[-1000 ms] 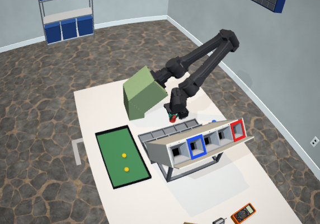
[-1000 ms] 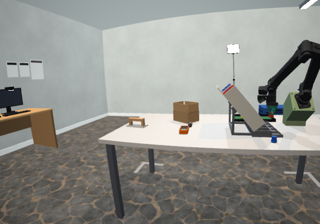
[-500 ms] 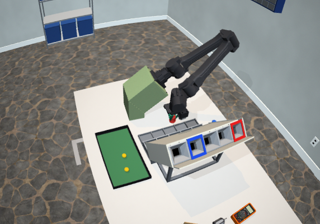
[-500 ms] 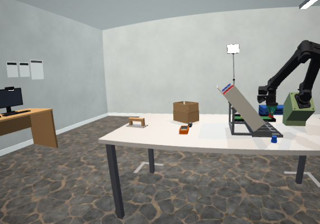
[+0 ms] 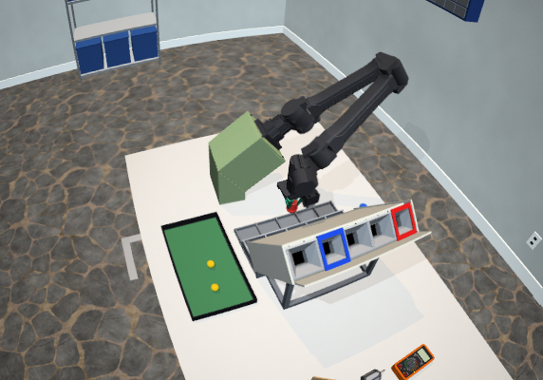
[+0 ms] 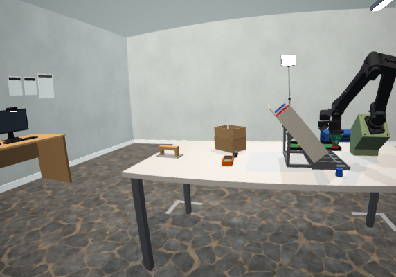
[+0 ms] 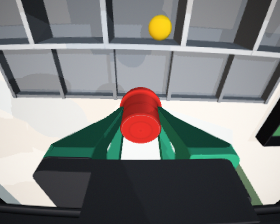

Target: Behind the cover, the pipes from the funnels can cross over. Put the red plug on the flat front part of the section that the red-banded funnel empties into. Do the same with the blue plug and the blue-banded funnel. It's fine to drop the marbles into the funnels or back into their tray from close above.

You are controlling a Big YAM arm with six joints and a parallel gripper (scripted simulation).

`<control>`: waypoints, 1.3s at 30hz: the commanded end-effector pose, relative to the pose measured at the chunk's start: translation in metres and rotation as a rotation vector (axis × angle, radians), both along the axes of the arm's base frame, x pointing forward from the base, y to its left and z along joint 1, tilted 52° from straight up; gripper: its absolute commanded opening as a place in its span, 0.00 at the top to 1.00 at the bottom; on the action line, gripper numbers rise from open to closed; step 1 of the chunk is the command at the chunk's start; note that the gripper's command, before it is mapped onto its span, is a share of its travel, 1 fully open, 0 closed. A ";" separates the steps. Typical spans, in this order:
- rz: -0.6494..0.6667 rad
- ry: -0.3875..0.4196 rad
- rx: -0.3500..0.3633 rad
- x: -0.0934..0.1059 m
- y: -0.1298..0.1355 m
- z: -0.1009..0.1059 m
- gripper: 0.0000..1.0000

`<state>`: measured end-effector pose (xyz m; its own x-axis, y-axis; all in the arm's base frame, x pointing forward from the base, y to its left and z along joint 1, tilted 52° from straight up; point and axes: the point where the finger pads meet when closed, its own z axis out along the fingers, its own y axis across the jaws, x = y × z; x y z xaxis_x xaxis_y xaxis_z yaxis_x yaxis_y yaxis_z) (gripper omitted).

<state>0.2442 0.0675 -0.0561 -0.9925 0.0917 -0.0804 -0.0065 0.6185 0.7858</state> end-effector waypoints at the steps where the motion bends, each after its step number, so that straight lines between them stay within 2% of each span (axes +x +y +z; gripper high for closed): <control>1: -0.009 0.034 0.007 -0.004 0.010 -0.009 1.00; 21: -0.009 0.035 0.004 -0.001 0.036 -0.033 1.00; 39: -0.015 0.039 0.005 0.000 0.039 -0.036 1.00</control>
